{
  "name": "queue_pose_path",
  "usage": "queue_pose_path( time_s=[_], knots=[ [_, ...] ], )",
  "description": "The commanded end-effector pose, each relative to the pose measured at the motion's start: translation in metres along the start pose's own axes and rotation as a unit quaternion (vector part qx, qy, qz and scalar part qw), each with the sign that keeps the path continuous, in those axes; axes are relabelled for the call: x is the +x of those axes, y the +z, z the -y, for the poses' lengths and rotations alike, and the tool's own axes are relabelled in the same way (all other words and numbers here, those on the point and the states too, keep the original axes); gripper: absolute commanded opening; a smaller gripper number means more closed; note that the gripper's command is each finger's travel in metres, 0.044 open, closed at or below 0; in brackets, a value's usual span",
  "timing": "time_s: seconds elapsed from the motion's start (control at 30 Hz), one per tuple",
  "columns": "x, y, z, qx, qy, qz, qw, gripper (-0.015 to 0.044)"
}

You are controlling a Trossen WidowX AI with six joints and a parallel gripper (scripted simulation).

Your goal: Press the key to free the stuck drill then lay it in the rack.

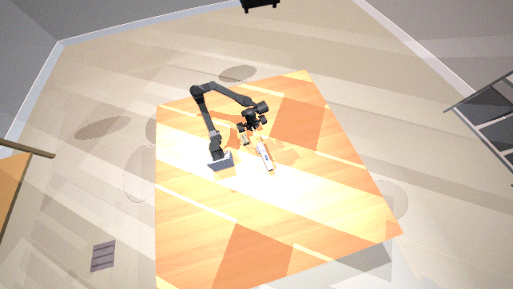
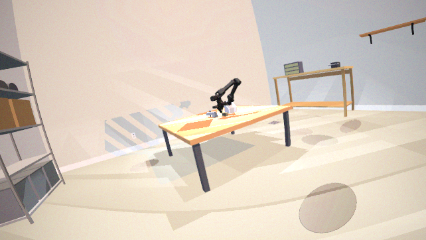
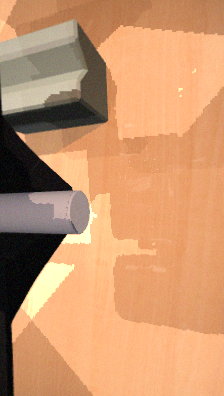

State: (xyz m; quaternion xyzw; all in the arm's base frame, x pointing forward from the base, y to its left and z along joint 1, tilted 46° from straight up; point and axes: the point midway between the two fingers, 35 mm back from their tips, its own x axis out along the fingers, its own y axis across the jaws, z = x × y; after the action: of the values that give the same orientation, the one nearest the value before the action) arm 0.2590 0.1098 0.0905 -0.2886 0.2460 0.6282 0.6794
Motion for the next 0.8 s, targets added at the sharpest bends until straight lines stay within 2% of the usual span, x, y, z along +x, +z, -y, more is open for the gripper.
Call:
queue_pose_path(
  time_s=[0.0,0.77],
  knots=[
    [-0.0029,0.001,0.0004,-0.003,-0.002,0.001,1.0,0.0],
    [-0.0121,0.0019,0.0007,-0.003,-0.002,0.001,1.0,0.0]
  ],
)
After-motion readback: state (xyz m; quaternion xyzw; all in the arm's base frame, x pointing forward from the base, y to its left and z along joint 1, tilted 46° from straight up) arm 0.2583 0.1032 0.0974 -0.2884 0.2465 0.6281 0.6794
